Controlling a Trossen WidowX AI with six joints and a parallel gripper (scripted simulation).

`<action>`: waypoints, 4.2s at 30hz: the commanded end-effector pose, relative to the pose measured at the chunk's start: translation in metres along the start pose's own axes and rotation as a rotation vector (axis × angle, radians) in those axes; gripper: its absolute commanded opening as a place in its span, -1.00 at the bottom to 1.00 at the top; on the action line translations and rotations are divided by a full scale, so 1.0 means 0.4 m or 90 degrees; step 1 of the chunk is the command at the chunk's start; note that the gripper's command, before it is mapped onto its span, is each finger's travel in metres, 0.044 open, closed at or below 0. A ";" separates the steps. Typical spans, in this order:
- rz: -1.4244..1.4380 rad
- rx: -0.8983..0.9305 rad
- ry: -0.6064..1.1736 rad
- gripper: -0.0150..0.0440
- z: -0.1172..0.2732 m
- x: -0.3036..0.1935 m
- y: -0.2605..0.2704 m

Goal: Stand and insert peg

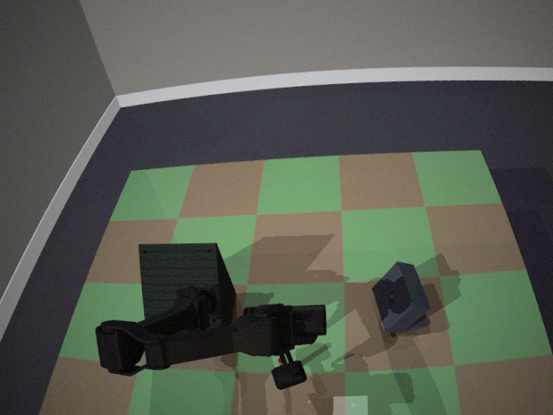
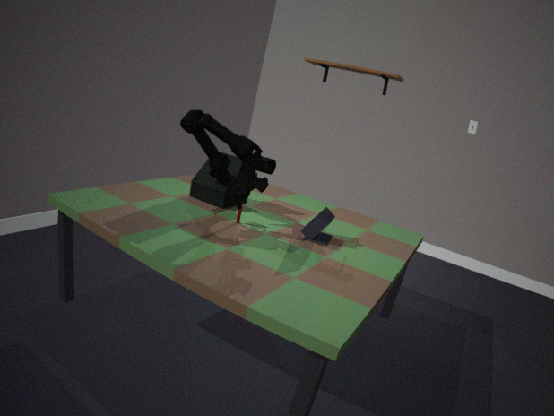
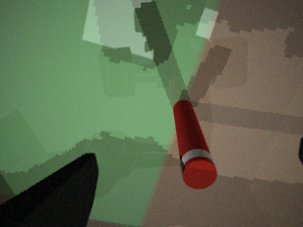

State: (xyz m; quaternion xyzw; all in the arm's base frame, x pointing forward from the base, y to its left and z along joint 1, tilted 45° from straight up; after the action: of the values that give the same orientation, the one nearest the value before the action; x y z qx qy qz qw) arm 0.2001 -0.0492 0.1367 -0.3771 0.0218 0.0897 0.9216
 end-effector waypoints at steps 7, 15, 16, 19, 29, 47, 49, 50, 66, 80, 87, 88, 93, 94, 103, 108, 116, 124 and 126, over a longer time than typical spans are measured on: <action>0.005 -0.003 0.005 1.00 -0.044 -0.005 0.002; 0.005 -0.005 0.006 1.00 -0.075 -0.009 0.000; 0.005 -0.006 0.006 1.00 -0.079 -0.009 0.000; 0.005 -0.006 0.006 1.00 -0.085 -0.011 0.000; 0.000 -0.005 0.002 0.20 -0.077 -0.007 -0.003; 0.000 -0.003 0.001 -0.49 -0.058 -0.003 -0.002; 0.001 -0.001 0.001 -0.49 -0.042 -0.001 -0.001; 0.001 0.000 0.001 -0.49 -0.034 0.000 0.000; 0.005 -0.001 0.005 -0.49 0.099 0.008 0.008; 0.021 0.004 -0.020 -0.49 0.108 0.024 0.027; 0.035 0.009 -0.042 -0.49 0.099 0.038 0.042; 0.037 0.010 -0.045 -0.49 0.098 0.040 0.044; 0.046 0.012 -0.061 -0.49 0.092 0.050 0.055; 0.048 0.013 -0.064 -0.49 0.091 0.052 0.057; 0.066 0.017 -0.093 -0.49 0.081 0.069 0.076; 0.076 0.019 -0.110 -0.49 0.076 0.078 0.086; 0.092 0.020 -0.136 -0.49 0.068 0.092 0.102; 0.108 0.021 -0.163 -0.49 0.062 0.105 0.117; 0.112 0.020 -0.170 -0.49 0.060 0.108 0.121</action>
State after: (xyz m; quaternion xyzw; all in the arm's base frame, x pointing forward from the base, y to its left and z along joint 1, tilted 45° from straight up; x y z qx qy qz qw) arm 0.2330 0.0069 0.1208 -0.3460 -0.0672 0.2086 0.9123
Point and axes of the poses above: the point midway between the two fingers, 35 mm back from their tips, its own z axis back along the fingers, its own y axis across the jaws, x = y × z, the point moved 7 cm from there along z, back along the fingers, and after that the axes turned 11 degrees about -z, right-handed, at the moved point
